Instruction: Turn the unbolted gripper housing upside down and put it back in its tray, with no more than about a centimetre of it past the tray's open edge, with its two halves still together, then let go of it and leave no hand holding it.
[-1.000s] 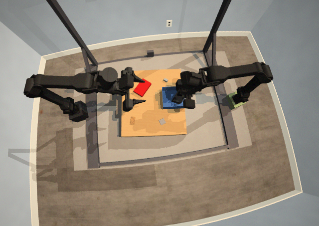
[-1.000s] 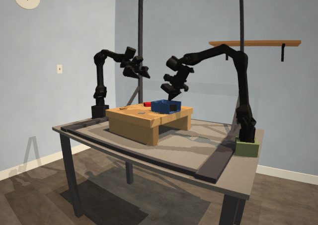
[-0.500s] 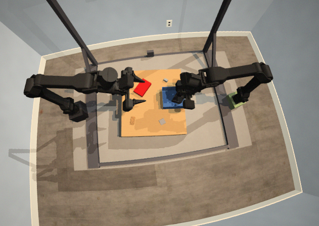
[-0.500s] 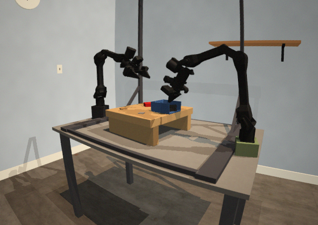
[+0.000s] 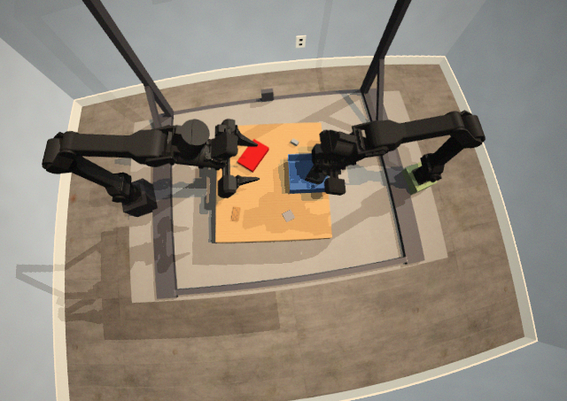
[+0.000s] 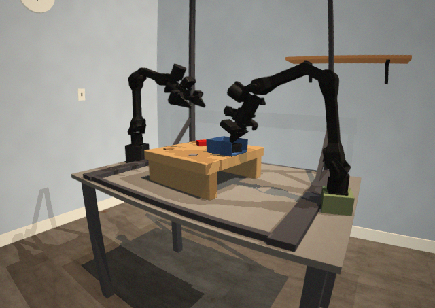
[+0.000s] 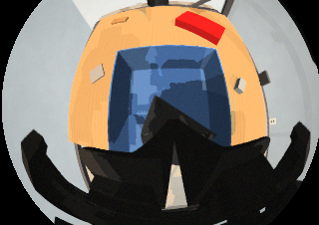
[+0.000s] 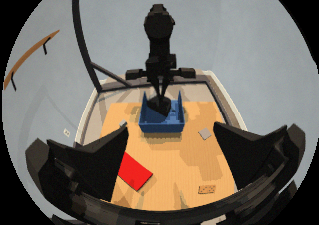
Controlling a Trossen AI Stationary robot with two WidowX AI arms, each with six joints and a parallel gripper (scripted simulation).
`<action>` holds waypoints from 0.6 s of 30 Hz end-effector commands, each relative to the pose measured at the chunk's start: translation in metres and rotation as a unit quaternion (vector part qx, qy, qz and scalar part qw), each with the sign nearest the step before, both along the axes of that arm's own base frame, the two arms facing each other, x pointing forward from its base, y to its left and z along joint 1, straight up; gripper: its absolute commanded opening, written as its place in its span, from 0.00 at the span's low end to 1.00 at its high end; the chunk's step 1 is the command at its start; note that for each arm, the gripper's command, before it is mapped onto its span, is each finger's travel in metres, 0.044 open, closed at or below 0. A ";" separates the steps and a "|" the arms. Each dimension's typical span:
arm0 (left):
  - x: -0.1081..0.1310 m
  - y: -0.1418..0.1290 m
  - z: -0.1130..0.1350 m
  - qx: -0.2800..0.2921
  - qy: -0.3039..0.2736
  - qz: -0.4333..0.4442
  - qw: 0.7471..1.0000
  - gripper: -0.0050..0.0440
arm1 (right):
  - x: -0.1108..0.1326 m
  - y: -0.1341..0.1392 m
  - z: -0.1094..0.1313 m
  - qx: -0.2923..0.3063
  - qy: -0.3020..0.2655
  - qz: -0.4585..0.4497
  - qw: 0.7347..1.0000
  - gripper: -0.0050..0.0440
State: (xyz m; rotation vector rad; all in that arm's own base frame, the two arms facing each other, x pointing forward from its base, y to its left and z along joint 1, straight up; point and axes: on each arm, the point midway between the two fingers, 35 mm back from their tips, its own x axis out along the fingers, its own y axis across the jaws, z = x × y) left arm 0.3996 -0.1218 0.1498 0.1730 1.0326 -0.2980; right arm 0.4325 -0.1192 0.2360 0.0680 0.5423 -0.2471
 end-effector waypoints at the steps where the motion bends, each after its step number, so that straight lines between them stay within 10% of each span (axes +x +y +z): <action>1: 0.001 0.000 0.006 -0.004 -0.012 0.001 1.000 0.10 | 0.001 0.000 0.010 -0.003 -0.012 0.003 1.000 1.00; 18: 0.001 0.000 0.003 -0.004 -0.012 0.001 1.000 0.10 | 0.001 0.000 0.010 -0.003 -0.012 0.003 1.000 1.00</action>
